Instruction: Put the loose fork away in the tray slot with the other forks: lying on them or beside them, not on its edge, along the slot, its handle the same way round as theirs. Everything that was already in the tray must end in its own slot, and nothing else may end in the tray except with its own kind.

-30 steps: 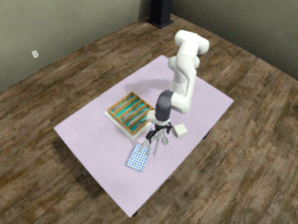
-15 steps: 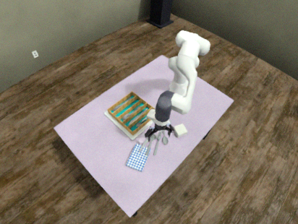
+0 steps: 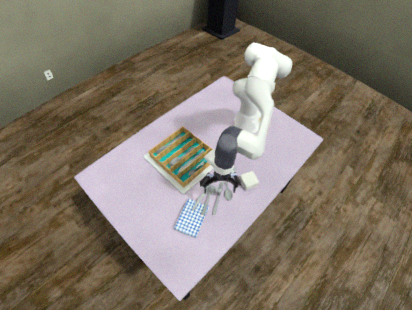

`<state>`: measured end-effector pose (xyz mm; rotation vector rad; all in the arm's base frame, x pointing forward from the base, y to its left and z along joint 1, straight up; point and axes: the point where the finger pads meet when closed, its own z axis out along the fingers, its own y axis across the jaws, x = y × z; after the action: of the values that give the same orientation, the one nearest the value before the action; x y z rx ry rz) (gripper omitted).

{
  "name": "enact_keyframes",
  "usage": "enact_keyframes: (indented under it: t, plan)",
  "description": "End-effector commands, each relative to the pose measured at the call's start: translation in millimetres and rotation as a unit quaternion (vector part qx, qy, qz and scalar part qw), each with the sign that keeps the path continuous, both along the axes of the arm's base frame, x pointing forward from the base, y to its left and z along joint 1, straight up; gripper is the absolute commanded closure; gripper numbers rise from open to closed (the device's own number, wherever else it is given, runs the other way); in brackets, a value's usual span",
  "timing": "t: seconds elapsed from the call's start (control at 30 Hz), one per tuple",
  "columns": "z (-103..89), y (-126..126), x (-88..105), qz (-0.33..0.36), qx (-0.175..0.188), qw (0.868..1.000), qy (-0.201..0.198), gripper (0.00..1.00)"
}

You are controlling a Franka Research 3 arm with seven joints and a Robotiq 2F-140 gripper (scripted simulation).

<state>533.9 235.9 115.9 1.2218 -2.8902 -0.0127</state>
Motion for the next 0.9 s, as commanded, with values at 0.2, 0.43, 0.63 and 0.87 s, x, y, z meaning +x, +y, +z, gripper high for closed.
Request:
enact_keyframes:
  t: [0.2, 0.43, 0.63, 0.87]
  plan:
    - [-2.7, 0.8, 0.4, -0.130, -0.004, 0.992, -0.004, 0.00]
    - [-3.3, 0.9, 0.4, -0.153, -0.004, 0.988, -0.004, 0.74]
    - [-3.3, 0.9, 0.4, -0.153, -0.004, 0.988, -0.004, 0.74]
    - [-3.3, 0.9, 0.4, -0.153, -0.004, 0.988, -0.004, 0.74]
